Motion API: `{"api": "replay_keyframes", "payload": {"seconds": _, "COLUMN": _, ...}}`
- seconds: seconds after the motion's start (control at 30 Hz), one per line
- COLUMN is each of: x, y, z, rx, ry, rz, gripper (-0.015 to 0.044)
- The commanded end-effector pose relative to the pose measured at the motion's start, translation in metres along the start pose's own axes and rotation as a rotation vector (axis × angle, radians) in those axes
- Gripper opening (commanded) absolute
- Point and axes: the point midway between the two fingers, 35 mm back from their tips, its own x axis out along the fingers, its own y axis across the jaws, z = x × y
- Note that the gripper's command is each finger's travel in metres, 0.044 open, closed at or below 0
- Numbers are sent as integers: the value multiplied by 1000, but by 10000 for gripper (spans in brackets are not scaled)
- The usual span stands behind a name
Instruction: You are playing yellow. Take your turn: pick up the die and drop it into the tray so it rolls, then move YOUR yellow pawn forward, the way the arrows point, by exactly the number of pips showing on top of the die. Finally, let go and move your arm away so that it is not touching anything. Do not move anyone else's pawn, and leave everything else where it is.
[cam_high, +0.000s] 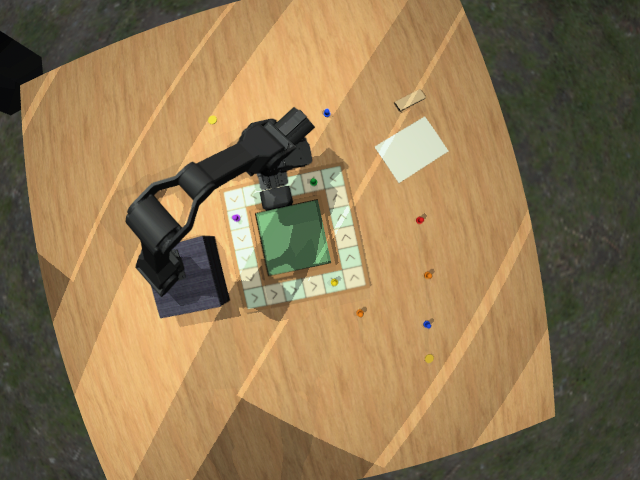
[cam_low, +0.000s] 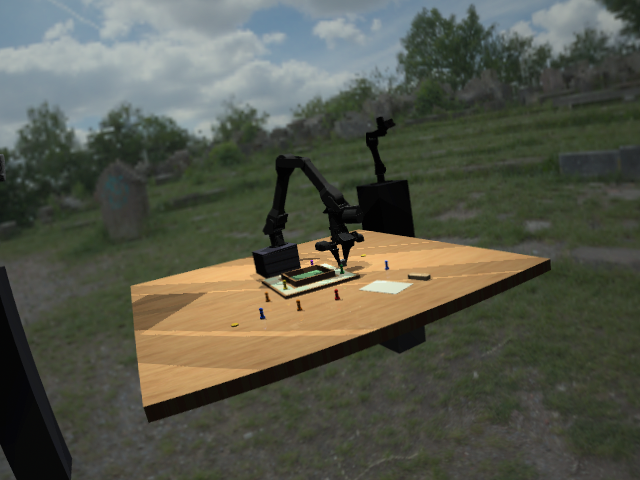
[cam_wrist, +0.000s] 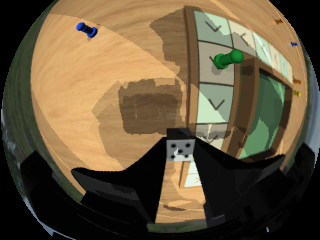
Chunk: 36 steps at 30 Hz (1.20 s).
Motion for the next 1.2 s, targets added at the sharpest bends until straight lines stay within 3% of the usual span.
{"api": "replay_keyframes", "payload": {"seconds": 0.0, "x": -33, "y": 0, "z": 9, "rx": -1, "ry": -20, "rz": 6, "gripper": 0}}
{"api": "replay_keyframes", "payload": {"seconds": 0.33, "x": -104, "y": -9, "z": 6, "rx": -1, "ry": -20, "rz": 5, "gripper": 0}}
{"api": "replay_keyframes", "payload": {"seconds": 1.17, "x": -72, "y": -126, "z": 17, "rx": -20, "ry": -22, "rz": -6, "gripper": 0}}
